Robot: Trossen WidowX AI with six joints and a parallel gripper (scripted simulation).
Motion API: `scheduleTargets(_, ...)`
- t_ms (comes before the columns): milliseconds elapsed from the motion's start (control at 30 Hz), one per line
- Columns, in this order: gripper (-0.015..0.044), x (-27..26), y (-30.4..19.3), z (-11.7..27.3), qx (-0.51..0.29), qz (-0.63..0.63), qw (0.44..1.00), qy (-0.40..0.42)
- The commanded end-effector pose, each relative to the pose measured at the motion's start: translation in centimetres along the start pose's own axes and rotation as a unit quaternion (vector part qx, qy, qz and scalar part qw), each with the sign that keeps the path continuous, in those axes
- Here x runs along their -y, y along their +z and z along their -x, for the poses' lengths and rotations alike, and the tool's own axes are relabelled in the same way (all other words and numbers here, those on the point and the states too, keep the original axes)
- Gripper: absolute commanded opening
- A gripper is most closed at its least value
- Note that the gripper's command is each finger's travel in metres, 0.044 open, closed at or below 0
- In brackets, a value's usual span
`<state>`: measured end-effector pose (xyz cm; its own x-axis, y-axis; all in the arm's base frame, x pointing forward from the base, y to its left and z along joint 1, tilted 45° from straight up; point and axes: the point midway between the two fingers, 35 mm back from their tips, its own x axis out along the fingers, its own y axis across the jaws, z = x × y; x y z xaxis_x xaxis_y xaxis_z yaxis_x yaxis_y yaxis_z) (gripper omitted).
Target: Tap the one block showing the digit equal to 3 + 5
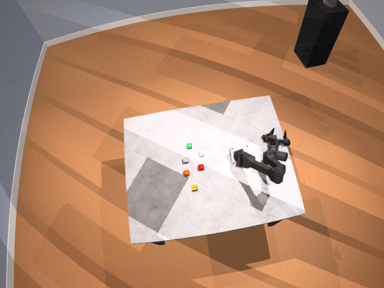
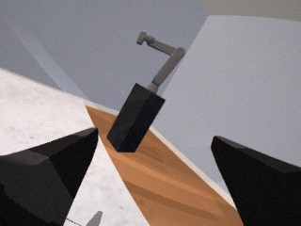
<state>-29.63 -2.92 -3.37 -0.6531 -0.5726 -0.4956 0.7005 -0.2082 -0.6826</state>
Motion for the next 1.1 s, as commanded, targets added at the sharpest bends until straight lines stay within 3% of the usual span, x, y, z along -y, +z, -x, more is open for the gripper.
scheduleTargets(0,0.04,0.1,-0.1,0.0,-0.001,-0.002,1.0,-0.001)
scheduleTargets(200,0.04,2.5,-2.7,1.6,-0.048,-0.078,0.995,-0.028)
scheduleTargets(467,0.04,7.3,-7.7,6.4,-0.135,-0.231,0.958,-0.103)
scheduleTargets(767,0.04,18.2,-11.4,13.4,-0.184,-0.324,0.89,-0.263)
scheduleTargets(1067,0.04,28.0,-13.0,23.7,-0.195,-0.369,0.788,-0.453)
